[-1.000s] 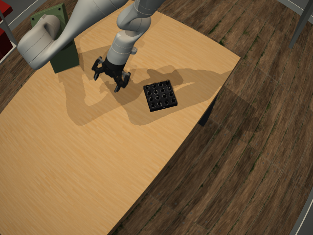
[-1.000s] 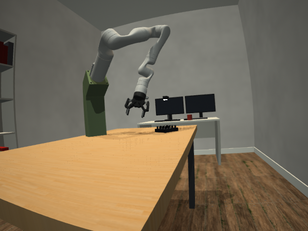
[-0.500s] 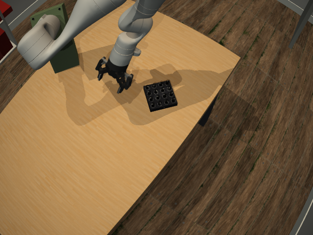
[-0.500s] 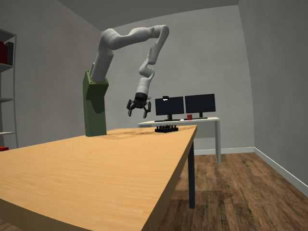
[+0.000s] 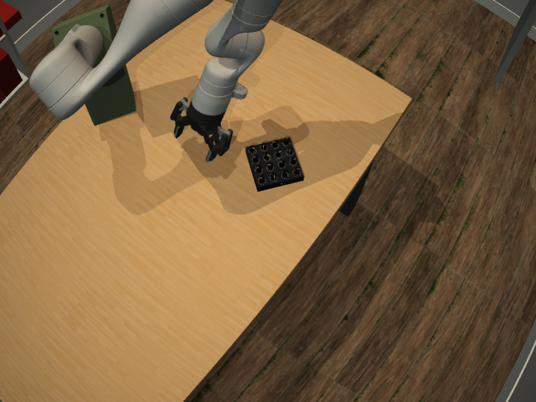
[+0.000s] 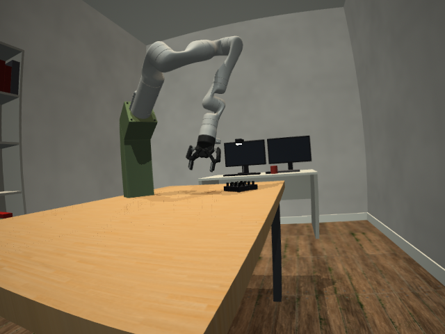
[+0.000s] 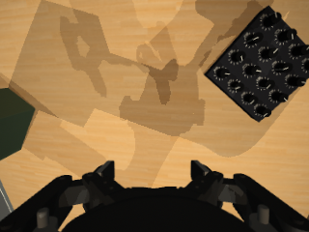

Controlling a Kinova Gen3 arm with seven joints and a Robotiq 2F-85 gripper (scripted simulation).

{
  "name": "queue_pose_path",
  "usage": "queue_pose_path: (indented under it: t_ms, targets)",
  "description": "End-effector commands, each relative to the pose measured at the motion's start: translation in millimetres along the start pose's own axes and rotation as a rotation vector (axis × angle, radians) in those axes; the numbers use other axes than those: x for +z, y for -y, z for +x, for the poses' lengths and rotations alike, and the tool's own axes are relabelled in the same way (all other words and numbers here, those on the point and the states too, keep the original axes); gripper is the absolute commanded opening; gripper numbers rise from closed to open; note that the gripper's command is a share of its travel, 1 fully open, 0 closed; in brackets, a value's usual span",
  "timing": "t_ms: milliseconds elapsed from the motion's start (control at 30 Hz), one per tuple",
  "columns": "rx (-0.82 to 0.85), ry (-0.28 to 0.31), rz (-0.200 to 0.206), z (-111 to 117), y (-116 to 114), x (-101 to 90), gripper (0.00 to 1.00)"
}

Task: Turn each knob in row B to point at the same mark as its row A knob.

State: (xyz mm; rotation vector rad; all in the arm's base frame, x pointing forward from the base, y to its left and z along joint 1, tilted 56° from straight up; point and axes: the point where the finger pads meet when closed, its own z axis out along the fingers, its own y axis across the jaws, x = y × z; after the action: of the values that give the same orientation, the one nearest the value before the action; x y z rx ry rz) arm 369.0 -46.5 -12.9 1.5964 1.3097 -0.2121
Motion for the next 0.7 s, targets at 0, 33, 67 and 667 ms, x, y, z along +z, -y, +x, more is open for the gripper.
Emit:
queue_pose_path:
  t_ms: [0,33,67,667]
  targets:
    - [-0.002,-0.001,-0.002,0,0,-0.5,1.0]
    - [-0.002,-0.001,-0.002,0,0,-0.5,1.0]
    - [0.037,-0.017,-0.007,5,-5,0.0,1.0]
    - [0.112,-0.049,-0.017,13,-16,0.3,1.0]
